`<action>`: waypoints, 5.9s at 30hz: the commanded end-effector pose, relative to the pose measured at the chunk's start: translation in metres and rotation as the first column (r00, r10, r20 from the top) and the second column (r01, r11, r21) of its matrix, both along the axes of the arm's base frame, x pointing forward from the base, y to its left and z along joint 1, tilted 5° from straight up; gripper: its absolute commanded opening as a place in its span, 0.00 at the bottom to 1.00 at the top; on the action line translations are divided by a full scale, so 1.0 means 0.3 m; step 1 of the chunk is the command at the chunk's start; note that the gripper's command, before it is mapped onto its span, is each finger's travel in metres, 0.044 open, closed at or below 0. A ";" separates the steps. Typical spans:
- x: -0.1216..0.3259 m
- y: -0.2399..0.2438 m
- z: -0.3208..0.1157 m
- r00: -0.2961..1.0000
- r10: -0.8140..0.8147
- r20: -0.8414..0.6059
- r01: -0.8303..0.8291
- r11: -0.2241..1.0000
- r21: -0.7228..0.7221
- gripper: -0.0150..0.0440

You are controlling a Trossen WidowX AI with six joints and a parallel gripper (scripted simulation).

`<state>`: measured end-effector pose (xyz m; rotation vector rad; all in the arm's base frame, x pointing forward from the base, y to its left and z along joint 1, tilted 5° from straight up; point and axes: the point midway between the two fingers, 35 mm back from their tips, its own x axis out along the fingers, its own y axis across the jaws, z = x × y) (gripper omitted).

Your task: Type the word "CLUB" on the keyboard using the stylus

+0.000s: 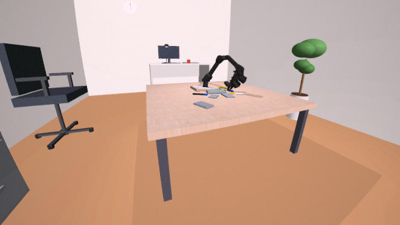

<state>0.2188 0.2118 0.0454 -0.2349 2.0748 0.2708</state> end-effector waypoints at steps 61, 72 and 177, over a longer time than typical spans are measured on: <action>0.028 -0.160 0.218 0.954 -0.079 0.290 0.045 0.992 0.121 0.25; 0.031 -0.241 0.250 0.888 -0.132 0.440 0.061 0.983 0.173 0.25; -0.019 -0.656 0.129 0.007 -0.349 0.937 0.160 0.926 0.343 0.39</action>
